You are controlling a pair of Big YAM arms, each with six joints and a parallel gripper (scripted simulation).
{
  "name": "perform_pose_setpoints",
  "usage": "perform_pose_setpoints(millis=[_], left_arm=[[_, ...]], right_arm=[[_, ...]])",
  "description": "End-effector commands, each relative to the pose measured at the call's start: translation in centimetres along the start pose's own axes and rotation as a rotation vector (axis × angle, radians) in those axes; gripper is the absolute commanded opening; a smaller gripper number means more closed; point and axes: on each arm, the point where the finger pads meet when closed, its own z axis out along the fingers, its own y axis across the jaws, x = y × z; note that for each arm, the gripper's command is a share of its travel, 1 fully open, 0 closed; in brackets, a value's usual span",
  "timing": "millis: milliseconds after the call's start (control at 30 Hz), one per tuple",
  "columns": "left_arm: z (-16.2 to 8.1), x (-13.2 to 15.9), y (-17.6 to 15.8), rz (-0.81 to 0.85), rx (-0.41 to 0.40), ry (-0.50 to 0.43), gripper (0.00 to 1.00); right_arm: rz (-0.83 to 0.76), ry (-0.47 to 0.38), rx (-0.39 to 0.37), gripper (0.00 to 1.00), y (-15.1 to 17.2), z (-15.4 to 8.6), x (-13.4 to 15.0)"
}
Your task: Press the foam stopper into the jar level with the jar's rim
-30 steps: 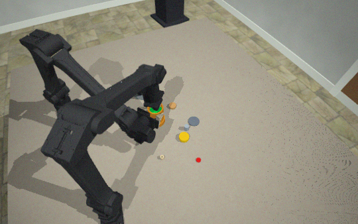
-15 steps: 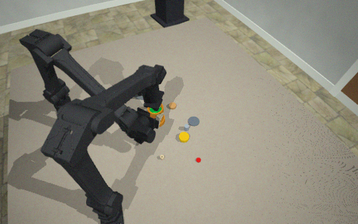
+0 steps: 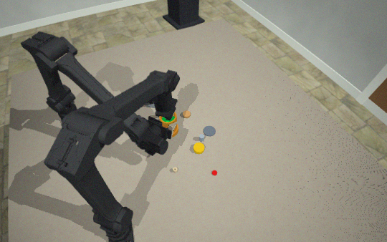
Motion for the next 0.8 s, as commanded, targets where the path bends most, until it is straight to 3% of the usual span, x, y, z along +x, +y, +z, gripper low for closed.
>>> perform_pose_setpoints(millis=[0, 67, 100, 267, 300, 400, 533, 600, 667, 767], left_arm=[[-0.8, 1.1, 1.6, 0.020, -0.019, 0.002, 0.64], [-0.8, 1.1, 1.6, 0.020, -0.019, 0.002, 0.64], [-0.8, 1.1, 1.6, 0.020, -0.019, 0.002, 0.64], [-0.8, 1.1, 1.6, 0.020, -0.019, 0.002, 0.64], [-0.8, 1.1, 1.6, 0.020, -0.019, 0.002, 0.64], [-0.8, 1.1, 1.6, 0.020, -0.019, 0.002, 0.64], [-0.8, 1.1, 1.6, 0.020, -0.019, 0.002, 0.64], [-0.8, 1.1, 1.6, 0.020, -0.019, 0.002, 0.64], [-0.8, 1.1, 1.6, 0.020, -0.019, 0.002, 0.64], [-0.8, 1.1, 1.6, 0.020, -0.019, 0.002, 0.64]], right_arm=[[0.012, -0.007, -0.070, 0.00, 1.0, 2.5, 0.2], [0.012, -0.007, -0.072, 0.00, 1.0, 2.2, 0.2], [0.012, -0.005, -0.020, 0.00, -1.3, 0.1, 0.3], [0.012, -0.006, -0.055, 0.00, -0.1, 0.3, 0.3], [0.012, -0.005, -0.025, 0.00, -1.3, -1.1, 0.3], [0.012, -0.005, -0.035, 0.00, -1.0, -1.5, 0.3], [0.006, -0.005, -0.062, 0.00, 0.2, -0.9, 0.1], [0.012, -0.004, 0.001, 0.00, -1.5, -3.8, 0.3], [0.012, -0.003, 0.021, 0.00, -1.4, -5.3, 0.3], [0.012, -0.004, 0.001, 0.00, -1.2, -5.0, 0.3]])
